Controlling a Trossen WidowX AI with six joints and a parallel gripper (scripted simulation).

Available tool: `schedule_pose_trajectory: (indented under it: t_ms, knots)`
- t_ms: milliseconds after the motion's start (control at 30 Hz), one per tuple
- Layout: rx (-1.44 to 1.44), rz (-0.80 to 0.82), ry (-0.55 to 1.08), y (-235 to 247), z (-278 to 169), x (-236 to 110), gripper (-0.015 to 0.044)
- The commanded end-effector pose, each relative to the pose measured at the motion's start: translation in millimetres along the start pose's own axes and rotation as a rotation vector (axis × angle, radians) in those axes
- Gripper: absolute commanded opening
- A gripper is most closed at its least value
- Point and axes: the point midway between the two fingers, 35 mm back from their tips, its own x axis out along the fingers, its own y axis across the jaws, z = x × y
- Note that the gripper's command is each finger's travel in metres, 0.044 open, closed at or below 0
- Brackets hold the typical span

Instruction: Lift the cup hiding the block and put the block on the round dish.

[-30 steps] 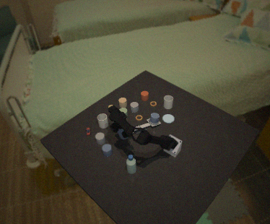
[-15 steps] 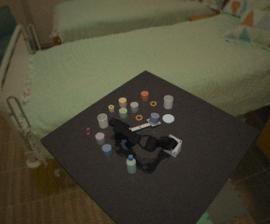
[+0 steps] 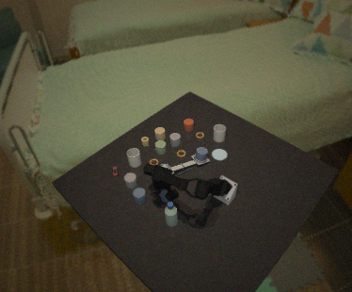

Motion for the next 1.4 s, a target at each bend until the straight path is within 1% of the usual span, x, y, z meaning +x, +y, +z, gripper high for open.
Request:
schedule_pose_trajectory:
  t_ms: [0, 200, 567, 600, 1067, 1133, 1233, 1267, 1367]
  knots:
    - [0.007, -0.003, 0.001, 1, -1, 13, 0.0]
    - [0.007, -0.003, 0.001, 1, -1, 17, 0.0]
    - [0.007, -0.003, 0.0, 1, -1, 34, 0.0]
    - [-0.002, 0.0, -0.003, 2, 0, 29, 0.0026]
    - [-0.002, 0.0, -0.003, 2, 0, 29, 0.0394]
    - [0.0, -0.001, -0.001, 1, 0, 20, 0.044]
    - [0.005, -0.003, 0.004, 0, -1, -16, 0.044]
    - [0.007, -0.003, 0.004, 1, -1, -23, 0.044]
    - [0.007, -0.003, 0.003, 1, -2, -25, 0.044]
